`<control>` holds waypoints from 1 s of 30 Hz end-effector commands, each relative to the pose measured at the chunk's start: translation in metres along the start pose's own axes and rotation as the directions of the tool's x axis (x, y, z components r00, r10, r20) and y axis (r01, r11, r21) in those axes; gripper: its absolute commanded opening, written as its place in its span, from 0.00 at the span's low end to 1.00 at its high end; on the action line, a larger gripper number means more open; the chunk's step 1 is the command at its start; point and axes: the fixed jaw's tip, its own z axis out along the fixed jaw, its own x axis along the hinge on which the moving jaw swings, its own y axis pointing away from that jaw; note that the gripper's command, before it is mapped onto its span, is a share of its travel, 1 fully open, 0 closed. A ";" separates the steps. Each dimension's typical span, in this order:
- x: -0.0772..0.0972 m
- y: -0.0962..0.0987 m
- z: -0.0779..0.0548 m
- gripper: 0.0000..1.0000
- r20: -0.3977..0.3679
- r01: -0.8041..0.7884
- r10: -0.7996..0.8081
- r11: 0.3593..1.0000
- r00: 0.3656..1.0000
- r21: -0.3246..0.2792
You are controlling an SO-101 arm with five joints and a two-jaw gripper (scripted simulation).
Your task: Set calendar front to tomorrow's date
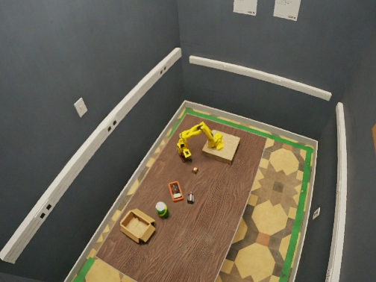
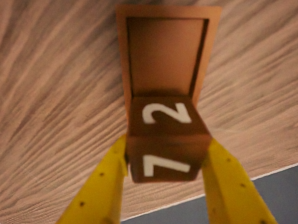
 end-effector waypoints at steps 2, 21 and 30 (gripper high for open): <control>0.000 -0.004 -0.008 0.00 -0.008 0.001 -0.001 1.000 1.000 0.026; -0.002 0.001 -0.036 0.00 -0.008 0.001 -0.001 1.000 1.000 0.026; -0.002 0.002 -0.037 0.00 -0.008 0.001 -0.001 1.000 1.000 0.026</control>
